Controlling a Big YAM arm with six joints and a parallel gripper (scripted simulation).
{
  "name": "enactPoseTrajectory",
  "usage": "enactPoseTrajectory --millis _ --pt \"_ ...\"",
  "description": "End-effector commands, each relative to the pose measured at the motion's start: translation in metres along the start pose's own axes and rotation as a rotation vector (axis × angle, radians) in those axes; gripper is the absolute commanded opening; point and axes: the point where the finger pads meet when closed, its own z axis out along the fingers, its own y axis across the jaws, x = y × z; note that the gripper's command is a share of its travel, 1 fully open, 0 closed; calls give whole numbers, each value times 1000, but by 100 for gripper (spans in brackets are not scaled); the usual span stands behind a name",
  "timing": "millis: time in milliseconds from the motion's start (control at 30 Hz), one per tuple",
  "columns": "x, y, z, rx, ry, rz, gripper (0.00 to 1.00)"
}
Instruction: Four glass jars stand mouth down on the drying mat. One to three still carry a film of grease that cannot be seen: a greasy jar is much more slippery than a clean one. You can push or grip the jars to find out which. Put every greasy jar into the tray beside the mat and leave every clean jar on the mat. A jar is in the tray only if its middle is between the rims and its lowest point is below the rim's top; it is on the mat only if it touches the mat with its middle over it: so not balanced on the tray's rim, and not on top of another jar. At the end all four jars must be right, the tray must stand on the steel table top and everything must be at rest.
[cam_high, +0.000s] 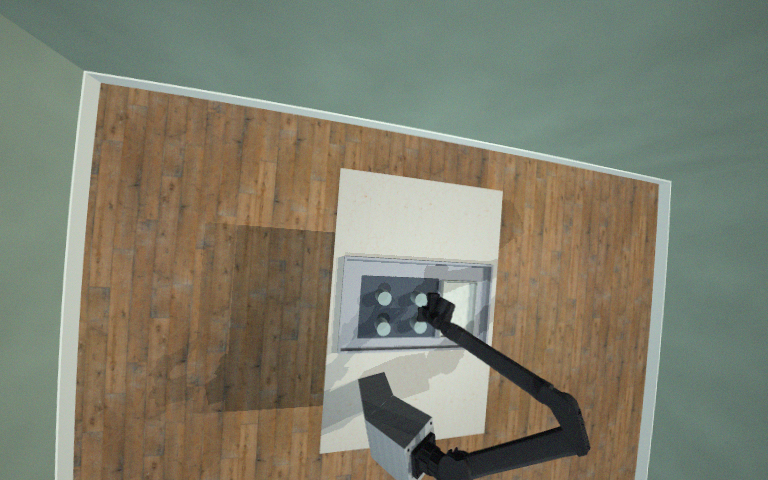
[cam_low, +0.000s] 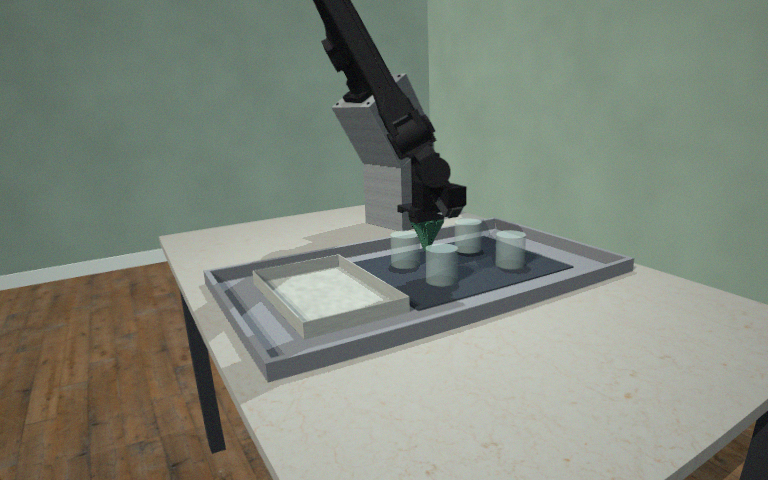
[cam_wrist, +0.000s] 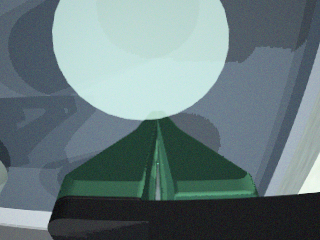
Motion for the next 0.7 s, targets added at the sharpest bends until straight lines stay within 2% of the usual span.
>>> enactPoseTrajectory --millis 0,667 --pt "-7 -1 1 0 -3 1 0" --pt "-9 -1 1 0 -3 1 0"
